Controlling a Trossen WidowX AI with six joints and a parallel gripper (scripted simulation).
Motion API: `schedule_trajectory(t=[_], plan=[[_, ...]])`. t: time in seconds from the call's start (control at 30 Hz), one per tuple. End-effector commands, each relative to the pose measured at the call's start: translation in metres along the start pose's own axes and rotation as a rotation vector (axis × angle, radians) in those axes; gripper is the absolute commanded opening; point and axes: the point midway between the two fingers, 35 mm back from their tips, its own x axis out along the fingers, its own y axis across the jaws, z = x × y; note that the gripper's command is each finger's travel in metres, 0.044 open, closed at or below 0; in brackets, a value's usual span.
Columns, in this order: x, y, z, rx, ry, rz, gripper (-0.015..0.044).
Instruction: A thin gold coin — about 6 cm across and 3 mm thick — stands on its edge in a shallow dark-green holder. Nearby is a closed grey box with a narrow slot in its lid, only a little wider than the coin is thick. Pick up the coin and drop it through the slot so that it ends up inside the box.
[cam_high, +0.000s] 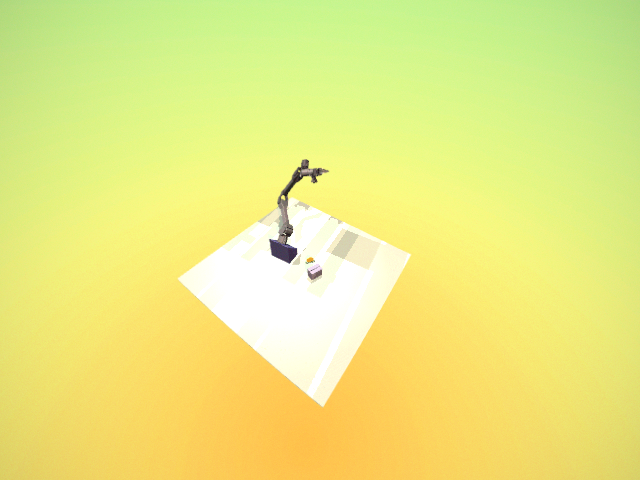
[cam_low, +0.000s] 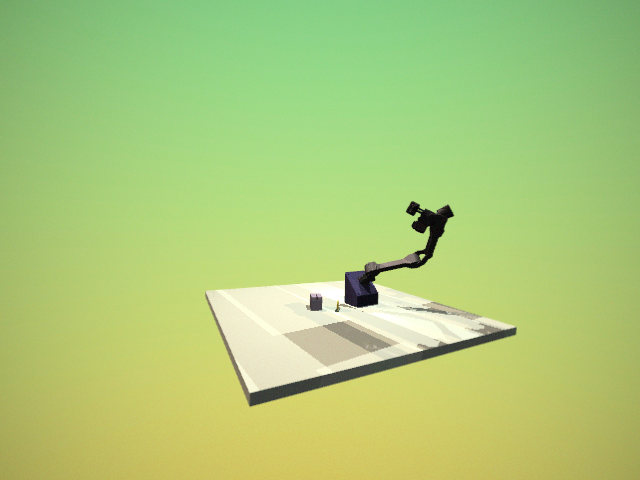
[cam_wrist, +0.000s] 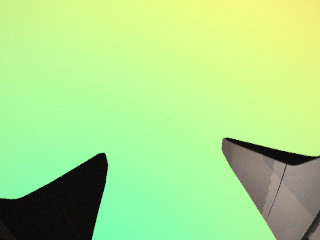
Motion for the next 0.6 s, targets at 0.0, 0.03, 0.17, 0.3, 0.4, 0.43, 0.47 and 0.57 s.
schedule_trajectory(t=[0.0, 0.03, 0.17, 0.3, 0.4, 0.43, 0.47, 0.57], plan=[[0.001, 0.001, 0.000, 0.007, -0.001, 0.002, 0.0374], [0.003, 0.005, 0.002, 0.028, -0.005, 0.009, 0.0348], [0.032, 0.040, 0.028, 0.201, -0.095, 0.075, 0.0243], [0.059, 0.078, 0.065, 0.363, -0.214, 0.152, 0.0161], [0.077, 0.106, 0.098, 0.494, -0.306, 0.221, 0.0161], [0.082, 0.116, 0.111, 0.543, -0.339, 0.249, 0.0161], [0.087, 0.126, 0.124, 0.593, -0.372, 0.278, 0.0161], [0.097, 0.155, 0.166, 0.744, -0.469, 0.373, 0.0161]])
